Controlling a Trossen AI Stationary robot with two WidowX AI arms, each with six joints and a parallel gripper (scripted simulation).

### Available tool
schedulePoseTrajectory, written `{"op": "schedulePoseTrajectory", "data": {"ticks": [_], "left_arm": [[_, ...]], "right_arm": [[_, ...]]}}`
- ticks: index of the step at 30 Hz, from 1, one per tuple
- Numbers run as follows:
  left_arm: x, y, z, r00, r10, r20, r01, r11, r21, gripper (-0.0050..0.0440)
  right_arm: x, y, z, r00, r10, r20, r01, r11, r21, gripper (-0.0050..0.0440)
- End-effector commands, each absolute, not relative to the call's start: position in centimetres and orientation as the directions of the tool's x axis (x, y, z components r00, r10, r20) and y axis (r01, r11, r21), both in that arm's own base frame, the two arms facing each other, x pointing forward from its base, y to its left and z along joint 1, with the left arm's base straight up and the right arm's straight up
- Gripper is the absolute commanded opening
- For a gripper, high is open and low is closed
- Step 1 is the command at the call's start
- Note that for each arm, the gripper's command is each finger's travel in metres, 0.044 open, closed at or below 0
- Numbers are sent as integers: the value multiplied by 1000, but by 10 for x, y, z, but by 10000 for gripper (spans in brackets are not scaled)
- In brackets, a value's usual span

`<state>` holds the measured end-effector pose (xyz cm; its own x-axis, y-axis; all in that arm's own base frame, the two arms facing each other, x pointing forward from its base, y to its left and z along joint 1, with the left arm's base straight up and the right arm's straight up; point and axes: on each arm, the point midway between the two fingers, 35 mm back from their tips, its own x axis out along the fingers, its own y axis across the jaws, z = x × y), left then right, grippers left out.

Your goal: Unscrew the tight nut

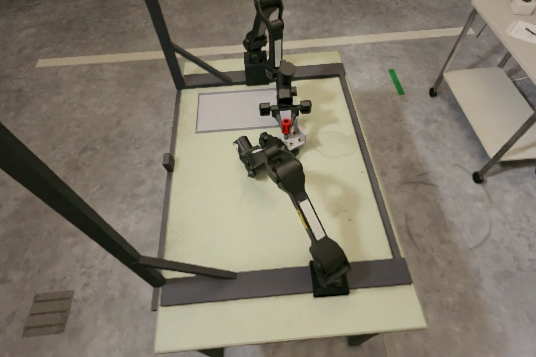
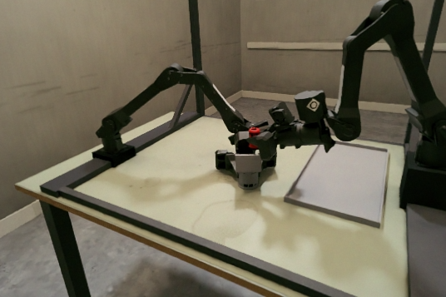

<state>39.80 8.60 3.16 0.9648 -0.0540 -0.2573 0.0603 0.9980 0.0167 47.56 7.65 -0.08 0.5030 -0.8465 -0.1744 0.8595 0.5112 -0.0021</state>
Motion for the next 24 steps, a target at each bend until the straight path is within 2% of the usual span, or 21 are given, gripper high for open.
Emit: {"op": "schedulePoseTrajectory", "data": {"ticks": [1,24], "left_arm": [[403,87,42,972,-53,-227,62,998,30,135],[403,87,43,973,-53,-226,61,998,31,135]], "right_arm": [[481,78,22,510,-843,-170,859,510,50,245],[481,78,22,510,-843,-170,859,510,50,245]]}}
